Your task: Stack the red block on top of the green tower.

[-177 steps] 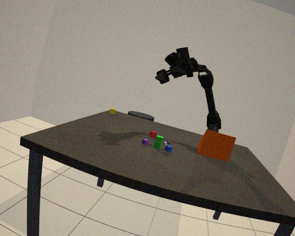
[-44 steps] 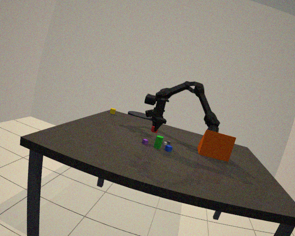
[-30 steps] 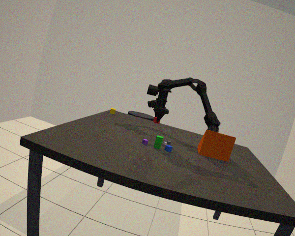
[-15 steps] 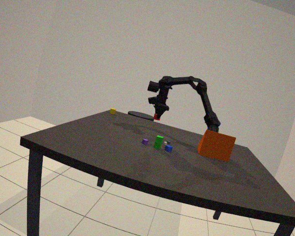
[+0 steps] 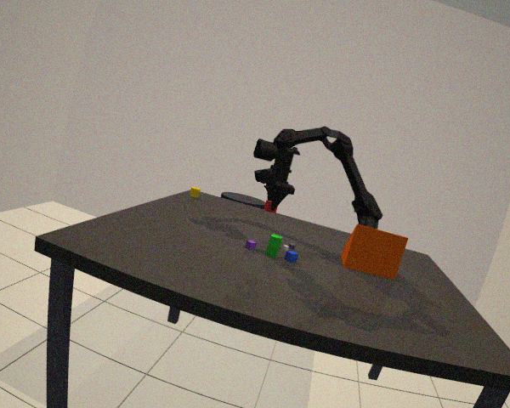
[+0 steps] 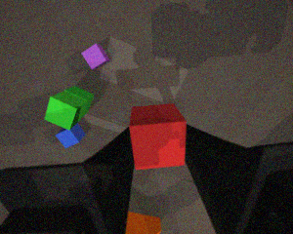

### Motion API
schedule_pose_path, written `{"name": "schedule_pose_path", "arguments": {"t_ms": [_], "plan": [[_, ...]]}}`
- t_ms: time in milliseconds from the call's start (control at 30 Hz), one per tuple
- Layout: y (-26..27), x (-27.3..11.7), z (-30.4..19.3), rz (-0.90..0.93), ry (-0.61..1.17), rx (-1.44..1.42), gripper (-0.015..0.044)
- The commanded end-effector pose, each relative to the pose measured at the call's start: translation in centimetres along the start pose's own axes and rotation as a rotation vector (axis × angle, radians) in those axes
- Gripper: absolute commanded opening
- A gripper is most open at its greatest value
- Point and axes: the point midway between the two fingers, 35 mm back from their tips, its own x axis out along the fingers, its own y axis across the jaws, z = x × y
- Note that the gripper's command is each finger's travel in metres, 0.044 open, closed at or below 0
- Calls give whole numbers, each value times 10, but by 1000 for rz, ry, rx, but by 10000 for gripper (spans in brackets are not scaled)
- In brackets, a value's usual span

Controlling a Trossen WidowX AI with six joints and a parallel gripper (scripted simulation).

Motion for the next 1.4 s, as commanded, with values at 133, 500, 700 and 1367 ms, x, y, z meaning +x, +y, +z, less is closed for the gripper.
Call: {"name": "schedule_pose_path", "arguments": {"t_ms": [133,500,700,1367], "plan": [[67,2,6,0,6,8,0],[116,5,-3,-22,17,21,0],[115,25,-4,-23,17,21,0],[114,57,-5,-24,17,21,0]]}}
